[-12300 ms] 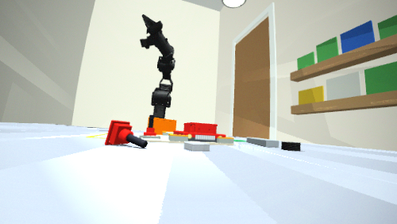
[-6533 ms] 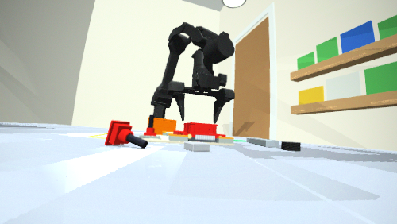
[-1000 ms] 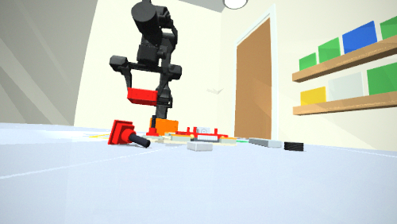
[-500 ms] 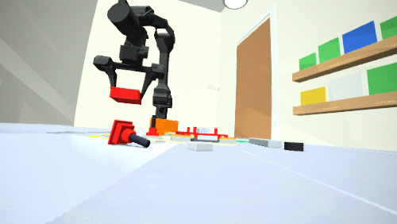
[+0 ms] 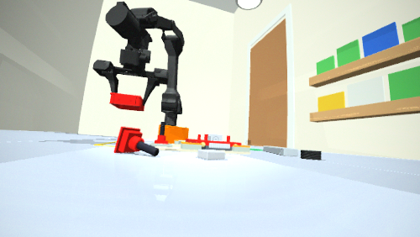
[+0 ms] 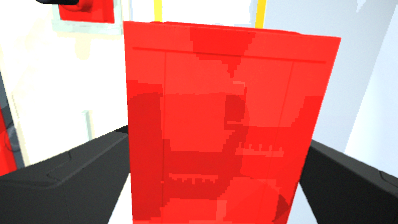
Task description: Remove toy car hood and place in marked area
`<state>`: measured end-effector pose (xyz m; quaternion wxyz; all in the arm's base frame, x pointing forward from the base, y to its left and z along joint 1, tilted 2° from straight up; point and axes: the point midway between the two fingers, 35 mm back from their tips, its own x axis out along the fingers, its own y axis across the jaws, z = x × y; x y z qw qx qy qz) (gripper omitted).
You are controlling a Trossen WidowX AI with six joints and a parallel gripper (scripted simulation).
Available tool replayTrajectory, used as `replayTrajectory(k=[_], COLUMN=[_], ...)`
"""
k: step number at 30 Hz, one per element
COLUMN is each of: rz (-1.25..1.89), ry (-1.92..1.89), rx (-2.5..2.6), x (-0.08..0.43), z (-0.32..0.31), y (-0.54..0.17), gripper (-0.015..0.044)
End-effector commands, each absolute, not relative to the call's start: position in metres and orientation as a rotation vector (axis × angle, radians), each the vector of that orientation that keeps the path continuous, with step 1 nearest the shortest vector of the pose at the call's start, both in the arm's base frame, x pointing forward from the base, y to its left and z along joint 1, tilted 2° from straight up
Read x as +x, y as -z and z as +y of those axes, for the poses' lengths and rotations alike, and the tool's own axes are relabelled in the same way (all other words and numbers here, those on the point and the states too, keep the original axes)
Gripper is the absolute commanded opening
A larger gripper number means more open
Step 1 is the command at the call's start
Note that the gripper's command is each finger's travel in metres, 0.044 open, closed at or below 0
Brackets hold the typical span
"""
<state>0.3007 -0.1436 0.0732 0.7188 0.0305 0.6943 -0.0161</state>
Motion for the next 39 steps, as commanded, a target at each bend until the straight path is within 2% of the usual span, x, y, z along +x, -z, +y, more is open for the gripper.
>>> replayTrajectory(k=[1,39], rz=[1.534,1.534], ry=[0.031,0.031], rx=[0.066,0.066], x=[0.301,0.303], z=[-0.144,-0.144], y=[-0.071,-0.049], gripper=[0.0,0.0])
